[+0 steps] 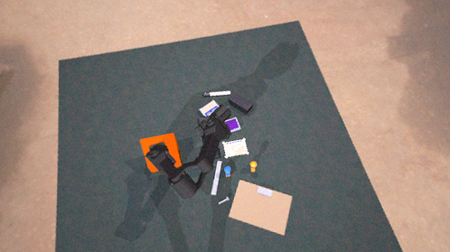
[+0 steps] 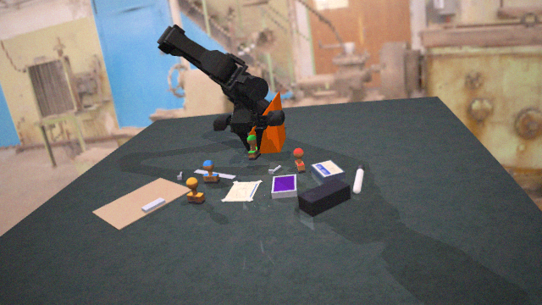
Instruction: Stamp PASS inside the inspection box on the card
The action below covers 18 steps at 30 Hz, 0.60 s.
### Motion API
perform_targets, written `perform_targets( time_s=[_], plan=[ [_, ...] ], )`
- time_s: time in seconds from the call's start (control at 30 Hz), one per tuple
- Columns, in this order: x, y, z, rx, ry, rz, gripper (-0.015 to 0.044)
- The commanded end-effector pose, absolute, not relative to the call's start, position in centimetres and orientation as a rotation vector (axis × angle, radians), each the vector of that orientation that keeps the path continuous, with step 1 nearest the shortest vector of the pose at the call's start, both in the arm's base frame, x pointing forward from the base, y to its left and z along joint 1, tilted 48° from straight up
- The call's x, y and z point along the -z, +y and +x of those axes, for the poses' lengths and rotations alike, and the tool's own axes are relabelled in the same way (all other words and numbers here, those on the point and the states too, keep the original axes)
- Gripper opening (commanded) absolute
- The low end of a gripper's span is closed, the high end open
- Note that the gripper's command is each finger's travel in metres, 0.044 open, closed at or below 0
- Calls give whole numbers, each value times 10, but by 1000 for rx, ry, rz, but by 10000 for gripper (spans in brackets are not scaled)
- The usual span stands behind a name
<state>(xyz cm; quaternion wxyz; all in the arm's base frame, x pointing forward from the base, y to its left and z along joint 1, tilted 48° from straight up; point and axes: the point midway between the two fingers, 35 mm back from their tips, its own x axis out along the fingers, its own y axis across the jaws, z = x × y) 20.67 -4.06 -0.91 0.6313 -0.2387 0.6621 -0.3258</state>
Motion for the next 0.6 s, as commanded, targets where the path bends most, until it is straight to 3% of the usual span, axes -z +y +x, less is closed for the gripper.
perform_targets(
  time_s=[0.0, 0.57],
  plan=[
    [7, -38, 209, 745, 1510, -539, 0],
    [1, -32, 209, 746, 1510, -540, 0]
  ],
)
